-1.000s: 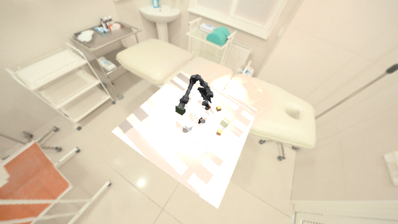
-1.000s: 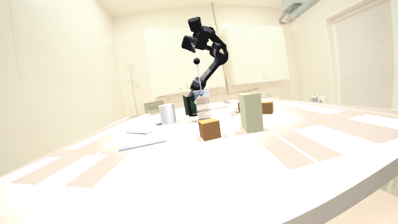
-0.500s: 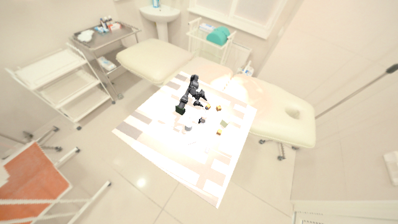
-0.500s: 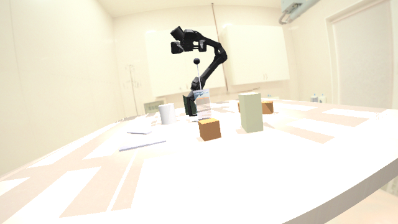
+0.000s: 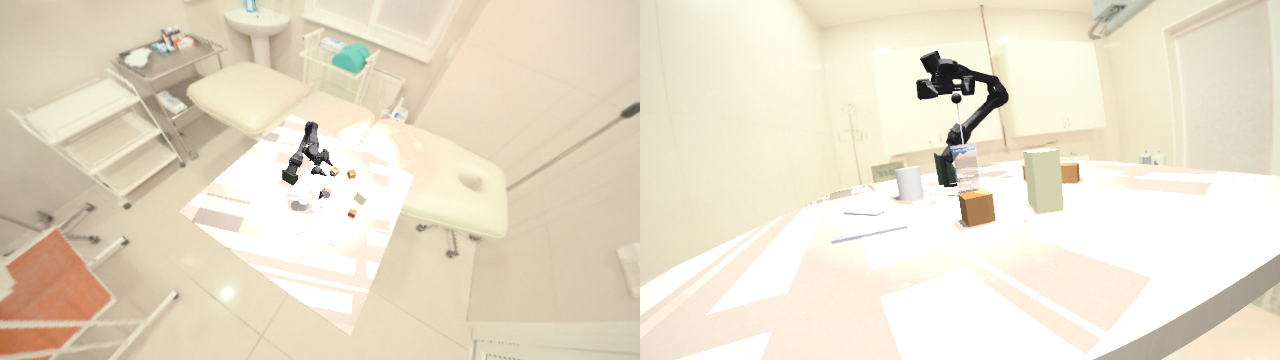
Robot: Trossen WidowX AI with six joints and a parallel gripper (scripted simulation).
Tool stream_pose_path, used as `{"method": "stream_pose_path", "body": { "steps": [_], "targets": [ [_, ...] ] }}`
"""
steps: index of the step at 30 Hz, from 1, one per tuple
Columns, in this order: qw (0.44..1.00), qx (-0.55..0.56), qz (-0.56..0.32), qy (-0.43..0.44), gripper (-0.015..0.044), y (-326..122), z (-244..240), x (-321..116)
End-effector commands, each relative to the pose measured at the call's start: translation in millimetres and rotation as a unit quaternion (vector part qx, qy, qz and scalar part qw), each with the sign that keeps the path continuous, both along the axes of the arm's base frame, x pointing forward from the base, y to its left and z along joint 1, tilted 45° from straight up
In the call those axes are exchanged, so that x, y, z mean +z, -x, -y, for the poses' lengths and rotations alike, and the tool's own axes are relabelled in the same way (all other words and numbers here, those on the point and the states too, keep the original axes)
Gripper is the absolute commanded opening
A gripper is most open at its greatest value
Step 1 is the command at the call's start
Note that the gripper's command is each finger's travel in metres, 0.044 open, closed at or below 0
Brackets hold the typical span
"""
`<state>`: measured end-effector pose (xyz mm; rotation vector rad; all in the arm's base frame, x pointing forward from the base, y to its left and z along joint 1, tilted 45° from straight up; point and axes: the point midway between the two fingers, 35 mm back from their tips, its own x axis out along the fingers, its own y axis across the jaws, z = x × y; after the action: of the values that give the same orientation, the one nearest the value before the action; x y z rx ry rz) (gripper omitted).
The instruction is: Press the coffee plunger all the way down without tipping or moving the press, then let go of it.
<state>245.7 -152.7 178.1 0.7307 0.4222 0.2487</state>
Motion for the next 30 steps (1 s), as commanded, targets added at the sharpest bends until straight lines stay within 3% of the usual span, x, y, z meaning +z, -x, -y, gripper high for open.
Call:
{"method": "stream_pose_path", "body": {
  "steps": [1,19,30],
  "targets": [
    [1.000,0.000,-0.004,-0.002,0.0440,-4.4,-2.8,-4.1],
    [1.000,-0.001,0.000,-0.003,0.0440,-28.3,-13.9,-8.9],
    [1.000,-0.001,0.000,-0.003,0.0151,-28.3,-13.9,-8.9]
  ]
}}
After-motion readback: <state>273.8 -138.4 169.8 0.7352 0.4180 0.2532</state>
